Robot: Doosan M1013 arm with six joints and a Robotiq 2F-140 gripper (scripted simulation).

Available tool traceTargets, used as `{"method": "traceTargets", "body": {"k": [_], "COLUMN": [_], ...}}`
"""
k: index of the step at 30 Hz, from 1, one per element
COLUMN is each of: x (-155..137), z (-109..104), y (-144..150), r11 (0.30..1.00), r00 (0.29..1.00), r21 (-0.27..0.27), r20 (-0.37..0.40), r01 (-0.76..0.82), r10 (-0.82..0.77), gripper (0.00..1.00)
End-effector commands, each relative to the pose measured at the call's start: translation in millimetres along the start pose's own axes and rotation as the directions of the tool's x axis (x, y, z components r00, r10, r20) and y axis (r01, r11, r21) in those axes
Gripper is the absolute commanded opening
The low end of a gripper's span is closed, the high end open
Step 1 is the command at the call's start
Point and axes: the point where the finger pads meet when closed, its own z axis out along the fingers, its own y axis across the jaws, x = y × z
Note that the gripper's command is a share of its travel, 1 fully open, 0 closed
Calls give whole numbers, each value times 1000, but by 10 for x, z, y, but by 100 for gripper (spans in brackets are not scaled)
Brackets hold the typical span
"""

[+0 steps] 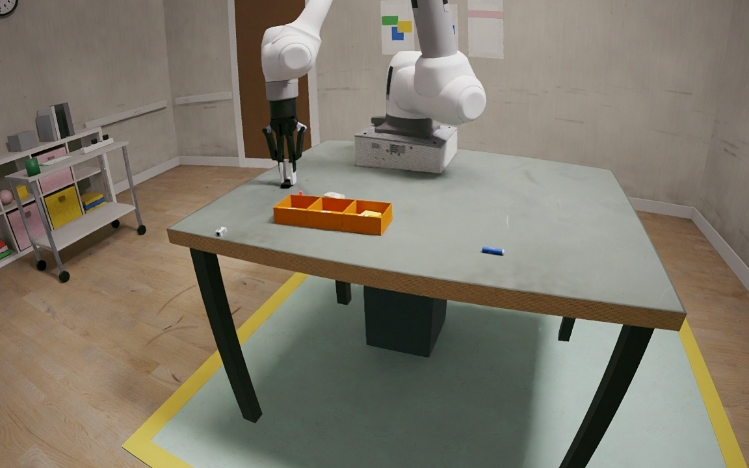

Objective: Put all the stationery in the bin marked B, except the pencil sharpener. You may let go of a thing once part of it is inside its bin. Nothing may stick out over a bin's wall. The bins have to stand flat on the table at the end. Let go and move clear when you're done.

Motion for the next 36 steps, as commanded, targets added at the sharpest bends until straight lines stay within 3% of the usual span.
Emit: {"method": "traceTargets", "body": {"k": [1, 26, 36], "x": [20, 20, 19], "z": [31, 31, -235], "y": [-21, -21, -21], "r11": [1000, 1000, 1000], "r00": [1000, 1000, 1000], "r21": [2, 2, 2], "r20": [-3, -3, -3], "r01": [3, 3, 3], "r10": [-3, -3, -3], "gripper": [20, 20, 20]}}
